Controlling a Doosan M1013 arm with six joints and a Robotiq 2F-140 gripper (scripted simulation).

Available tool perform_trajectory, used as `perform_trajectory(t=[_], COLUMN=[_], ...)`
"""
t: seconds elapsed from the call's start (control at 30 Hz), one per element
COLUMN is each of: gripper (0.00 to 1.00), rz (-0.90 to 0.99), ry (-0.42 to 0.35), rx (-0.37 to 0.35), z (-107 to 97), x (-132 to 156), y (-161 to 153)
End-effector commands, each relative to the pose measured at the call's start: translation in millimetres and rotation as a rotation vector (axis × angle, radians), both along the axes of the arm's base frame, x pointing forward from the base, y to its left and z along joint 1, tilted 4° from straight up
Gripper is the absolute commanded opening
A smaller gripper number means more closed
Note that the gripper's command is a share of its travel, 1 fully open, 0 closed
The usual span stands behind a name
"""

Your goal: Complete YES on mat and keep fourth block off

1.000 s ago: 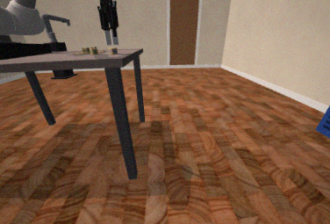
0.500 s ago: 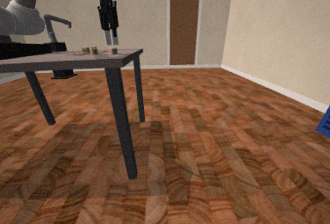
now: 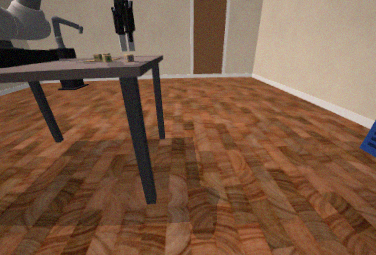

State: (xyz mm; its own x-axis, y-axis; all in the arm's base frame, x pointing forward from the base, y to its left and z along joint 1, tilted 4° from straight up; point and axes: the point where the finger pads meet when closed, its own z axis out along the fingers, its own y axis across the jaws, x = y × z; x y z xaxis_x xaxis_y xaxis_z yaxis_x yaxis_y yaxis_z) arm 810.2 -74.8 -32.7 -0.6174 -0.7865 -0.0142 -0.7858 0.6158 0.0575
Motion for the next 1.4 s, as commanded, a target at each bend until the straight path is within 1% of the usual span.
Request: perform_trajectory(t=[0.0,1.37], gripper=[0.40,0.40], rz=[0.005,0.005], ry=[0.002,0.002], rx=[0.003,0.003], z=[-2.9,-2.7], x=[-1.2,-2.3], y=[3.4,6.8])
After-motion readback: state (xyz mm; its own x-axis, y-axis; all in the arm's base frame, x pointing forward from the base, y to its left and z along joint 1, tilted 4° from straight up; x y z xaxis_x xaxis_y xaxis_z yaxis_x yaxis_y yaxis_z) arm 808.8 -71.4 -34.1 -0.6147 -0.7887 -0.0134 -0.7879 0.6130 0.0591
